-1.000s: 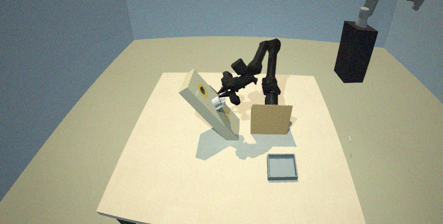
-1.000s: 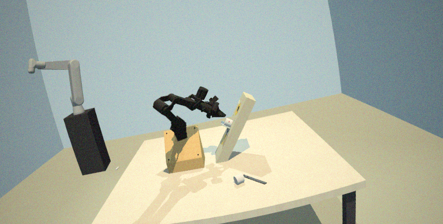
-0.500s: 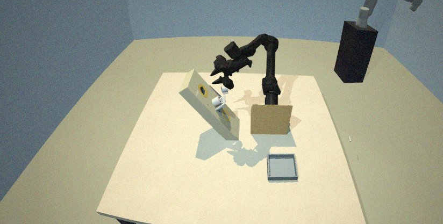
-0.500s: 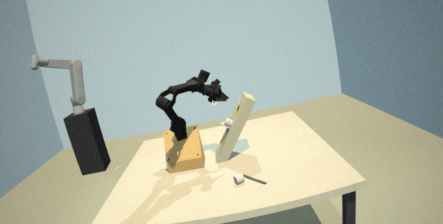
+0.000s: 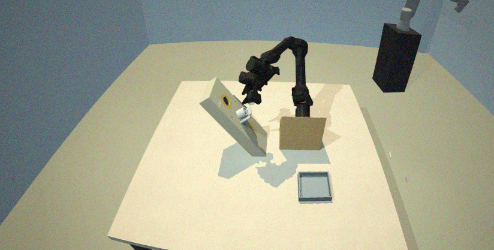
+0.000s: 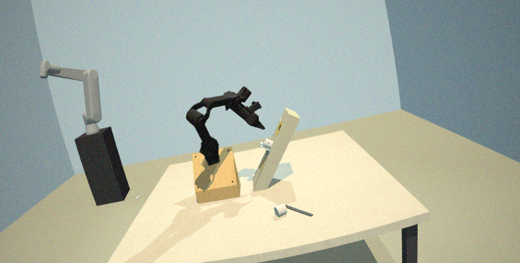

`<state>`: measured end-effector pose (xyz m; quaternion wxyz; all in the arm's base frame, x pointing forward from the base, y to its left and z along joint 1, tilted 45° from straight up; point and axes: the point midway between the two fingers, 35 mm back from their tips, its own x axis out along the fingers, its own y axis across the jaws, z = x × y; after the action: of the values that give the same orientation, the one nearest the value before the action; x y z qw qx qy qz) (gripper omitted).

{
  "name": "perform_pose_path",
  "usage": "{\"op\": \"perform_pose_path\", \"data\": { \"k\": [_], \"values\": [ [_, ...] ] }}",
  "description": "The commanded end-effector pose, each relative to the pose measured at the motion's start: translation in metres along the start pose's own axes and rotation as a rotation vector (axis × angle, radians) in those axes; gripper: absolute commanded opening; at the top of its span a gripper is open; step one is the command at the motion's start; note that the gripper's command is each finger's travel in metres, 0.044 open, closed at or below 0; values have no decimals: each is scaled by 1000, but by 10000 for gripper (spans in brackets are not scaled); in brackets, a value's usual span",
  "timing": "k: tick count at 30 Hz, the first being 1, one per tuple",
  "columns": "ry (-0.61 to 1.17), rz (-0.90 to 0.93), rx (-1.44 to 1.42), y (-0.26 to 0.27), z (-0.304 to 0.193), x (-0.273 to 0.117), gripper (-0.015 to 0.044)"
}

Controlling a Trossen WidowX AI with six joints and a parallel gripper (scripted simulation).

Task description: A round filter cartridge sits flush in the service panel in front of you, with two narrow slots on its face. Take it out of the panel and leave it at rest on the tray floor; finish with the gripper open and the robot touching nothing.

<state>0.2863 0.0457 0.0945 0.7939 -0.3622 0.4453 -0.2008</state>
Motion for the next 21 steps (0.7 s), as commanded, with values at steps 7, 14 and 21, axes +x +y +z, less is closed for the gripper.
{"op": "perform_pose_path", "data": {
  "k": [7, 14, 21],
  "values": [
    [157, 1, 159, 3, -40, 20, 305],
    [158, 3, 159, 4, -41, 32, 305],
    [158, 4, 160, 5, -43, 43, 305]
  ]
}}
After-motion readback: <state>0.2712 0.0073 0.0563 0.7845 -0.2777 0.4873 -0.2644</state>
